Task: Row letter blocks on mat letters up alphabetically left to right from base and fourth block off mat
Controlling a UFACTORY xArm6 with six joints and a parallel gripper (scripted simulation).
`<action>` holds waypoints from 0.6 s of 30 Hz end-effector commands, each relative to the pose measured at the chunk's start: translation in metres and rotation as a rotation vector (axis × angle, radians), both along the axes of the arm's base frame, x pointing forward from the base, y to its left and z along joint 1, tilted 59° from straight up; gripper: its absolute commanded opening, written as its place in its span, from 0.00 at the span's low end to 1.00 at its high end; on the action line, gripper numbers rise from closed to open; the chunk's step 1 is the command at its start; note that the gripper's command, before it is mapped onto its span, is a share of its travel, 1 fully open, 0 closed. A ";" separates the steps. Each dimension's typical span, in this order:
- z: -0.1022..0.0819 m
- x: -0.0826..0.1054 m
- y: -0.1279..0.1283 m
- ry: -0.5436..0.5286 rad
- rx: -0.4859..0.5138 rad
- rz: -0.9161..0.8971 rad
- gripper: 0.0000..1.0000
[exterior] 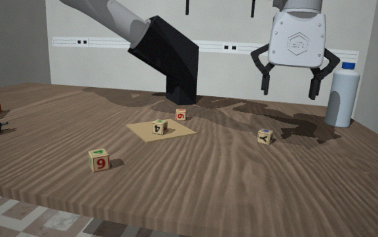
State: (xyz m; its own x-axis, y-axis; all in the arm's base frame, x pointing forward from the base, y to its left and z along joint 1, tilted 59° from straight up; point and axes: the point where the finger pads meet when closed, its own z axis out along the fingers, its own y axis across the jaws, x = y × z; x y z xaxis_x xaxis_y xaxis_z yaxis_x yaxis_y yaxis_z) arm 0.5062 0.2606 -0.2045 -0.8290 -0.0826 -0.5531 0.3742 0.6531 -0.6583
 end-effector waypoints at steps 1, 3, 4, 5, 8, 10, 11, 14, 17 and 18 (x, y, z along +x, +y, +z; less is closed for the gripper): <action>0.001 0.000 0.003 -0.002 0.003 0.003 1.00; 0.001 0.000 0.003 -0.002 0.003 0.003 1.00; 0.001 0.000 0.002 -0.002 0.003 0.003 1.00; 0.001 0.000 0.002 -0.002 0.003 0.003 1.00; 0.004 -0.002 0.000 -0.005 0.001 0.003 1.00; 0.007 -0.006 -0.004 -0.009 -0.001 0.004 1.00; 0.010 -0.008 -0.007 -0.011 -0.003 0.005 1.00; 0.017 -0.017 -0.016 -0.016 -0.006 0.006 1.00; 0.021 -0.022 -0.022 -0.019 -0.007 0.007 1.00; 0.024 -0.025 -0.025 -0.020 -0.008 0.008 1.00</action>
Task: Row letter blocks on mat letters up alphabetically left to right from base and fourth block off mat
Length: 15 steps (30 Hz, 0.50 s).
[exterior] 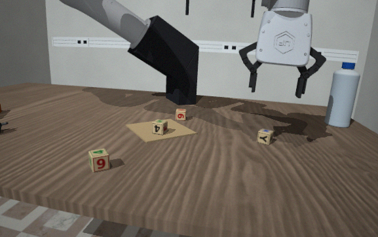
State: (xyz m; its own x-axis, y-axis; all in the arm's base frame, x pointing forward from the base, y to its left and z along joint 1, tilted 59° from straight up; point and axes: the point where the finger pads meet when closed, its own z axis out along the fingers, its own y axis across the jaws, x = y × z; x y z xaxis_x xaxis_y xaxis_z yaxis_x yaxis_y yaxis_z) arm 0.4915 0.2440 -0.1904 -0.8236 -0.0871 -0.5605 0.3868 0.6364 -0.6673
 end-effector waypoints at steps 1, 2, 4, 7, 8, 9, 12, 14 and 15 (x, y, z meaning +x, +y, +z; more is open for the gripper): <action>0.010 -0.012 -0.010 -0.009 0.012 0.016 1.00; 0.012 -0.014 -0.012 -0.009 0.012 0.017 1.00; 0.016 -0.019 -0.017 -0.011 0.011 0.017 1.00; 0.021 -0.027 -0.025 -0.012 0.011 0.018 1.00; 0.022 -0.030 -0.027 -0.012 0.010 0.018 1.00; 0.024 -0.033 -0.030 -0.012 0.010 0.019 1.00; 0.030 -0.042 -0.040 -0.013 0.010 0.019 1.00; 0.032 -0.046 -0.043 -0.013 0.010 0.019 1.00; 0.032 -0.046 -0.043 -0.013 0.010 0.019 1.00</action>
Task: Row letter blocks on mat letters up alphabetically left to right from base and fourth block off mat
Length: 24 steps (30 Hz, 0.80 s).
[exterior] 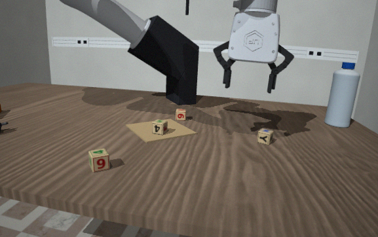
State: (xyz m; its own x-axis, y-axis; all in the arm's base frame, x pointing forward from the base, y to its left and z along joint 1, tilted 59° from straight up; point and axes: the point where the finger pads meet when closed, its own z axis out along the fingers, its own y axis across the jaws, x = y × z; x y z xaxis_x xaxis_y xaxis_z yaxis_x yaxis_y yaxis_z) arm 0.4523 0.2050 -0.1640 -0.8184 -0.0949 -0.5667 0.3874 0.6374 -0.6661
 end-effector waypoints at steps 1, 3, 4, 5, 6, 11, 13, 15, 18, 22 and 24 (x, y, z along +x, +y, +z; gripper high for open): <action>0.012 -0.017 -0.014 -0.004 0.014 0.012 1.00; 0.014 -0.021 -0.018 -0.004 0.014 0.012 1.00; 0.016 -0.025 -0.021 -0.003 0.014 0.012 1.00; 0.018 -0.029 -0.025 -0.003 0.014 0.012 1.00; 0.020 -0.033 -0.029 -0.002 0.015 0.012 1.00; 0.031 -0.054 -0.049 0.001 0.017 0.011 1.00; 0.036 -0.063 -0.057 0.003 0.018 0.010 1.00; 0.040 -0.073 -0.066 0.005 0.019 0.009 1.00; 0.045 -0.084 -0.076 0.008 0.020 0.008 1.00; 0.054 -0.103 -0.093 0.013 0.023 0.005 1.00; 0.058 -0.114 -0.103 0.017 0.024 0.003 1.00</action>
